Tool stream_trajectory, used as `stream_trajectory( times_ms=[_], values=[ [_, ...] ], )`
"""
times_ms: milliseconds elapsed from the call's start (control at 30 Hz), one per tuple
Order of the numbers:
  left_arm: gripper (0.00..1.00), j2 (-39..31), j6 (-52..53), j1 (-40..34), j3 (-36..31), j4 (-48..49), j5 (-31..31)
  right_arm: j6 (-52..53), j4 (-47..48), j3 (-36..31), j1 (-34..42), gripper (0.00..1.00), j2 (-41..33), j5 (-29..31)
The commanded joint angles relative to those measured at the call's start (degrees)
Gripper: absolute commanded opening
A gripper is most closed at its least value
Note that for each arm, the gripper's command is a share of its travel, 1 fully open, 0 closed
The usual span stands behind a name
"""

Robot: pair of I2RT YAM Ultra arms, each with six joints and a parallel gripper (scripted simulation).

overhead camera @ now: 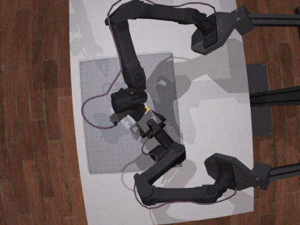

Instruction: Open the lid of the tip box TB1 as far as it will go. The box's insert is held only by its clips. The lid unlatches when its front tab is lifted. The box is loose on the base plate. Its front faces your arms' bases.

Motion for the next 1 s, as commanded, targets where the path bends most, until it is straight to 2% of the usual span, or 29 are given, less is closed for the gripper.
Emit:
stream_trajectory(
  times_ms=[0, 300, 967],
  values=[
    [1.00, -1.24, 0.79, -0.31, -1.76, 0.09, 1.93, -0.10, 0.26, 0.41, 1.93, 1.00, -0.86, -0.46],
    [1.00, -7.22, 3.12, 3.97, -10.96, 0.14, 6.09, -0.10, 0.26, 0.41, 1.93, 1.00, -0.86, -0.46],
    [1.00, -5.58, 3.19, 3.07, -10.70, -0.69, 6.03, -0.10, 0.26, 0.41, 1.93, 1.00, -0.86, -0.46]
  ],
)
